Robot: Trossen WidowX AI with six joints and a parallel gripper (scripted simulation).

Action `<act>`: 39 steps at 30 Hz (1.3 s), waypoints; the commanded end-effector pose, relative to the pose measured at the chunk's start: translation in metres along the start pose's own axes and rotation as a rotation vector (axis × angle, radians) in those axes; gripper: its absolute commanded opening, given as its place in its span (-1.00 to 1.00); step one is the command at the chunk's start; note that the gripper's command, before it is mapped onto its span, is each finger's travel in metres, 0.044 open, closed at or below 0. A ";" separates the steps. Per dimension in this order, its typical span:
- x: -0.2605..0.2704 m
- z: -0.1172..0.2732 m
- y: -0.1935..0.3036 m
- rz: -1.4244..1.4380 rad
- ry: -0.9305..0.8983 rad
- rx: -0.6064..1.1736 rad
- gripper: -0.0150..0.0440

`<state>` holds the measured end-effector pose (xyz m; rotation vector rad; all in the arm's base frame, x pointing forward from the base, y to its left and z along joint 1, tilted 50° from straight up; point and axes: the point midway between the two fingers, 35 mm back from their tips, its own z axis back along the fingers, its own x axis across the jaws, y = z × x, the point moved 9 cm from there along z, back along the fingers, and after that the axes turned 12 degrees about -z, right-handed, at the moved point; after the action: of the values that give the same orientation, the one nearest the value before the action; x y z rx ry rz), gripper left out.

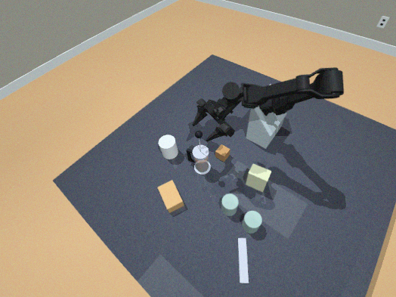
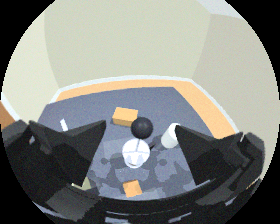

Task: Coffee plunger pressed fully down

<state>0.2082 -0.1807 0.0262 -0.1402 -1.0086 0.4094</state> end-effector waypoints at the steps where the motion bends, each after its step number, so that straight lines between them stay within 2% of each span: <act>1: -0.001 -0.007 0.000 -0.008 0.002 0.001 1.00; 5: -0.001 -0.011 0.001 -0.008 0.001 0.001 1.00; 16: -0.001 -0.011 0.001 -0.008 0.001 0.001 0.02; 21: -0.001 -0.011 0.001 -0.008 0.001 0.001 -0.08; 39: -0.004 -0.023 0.012 -0.008 0.005 0.003 -0.08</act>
<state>0.2217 -0.1775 0.0152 -0.1646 -1.0194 0.4038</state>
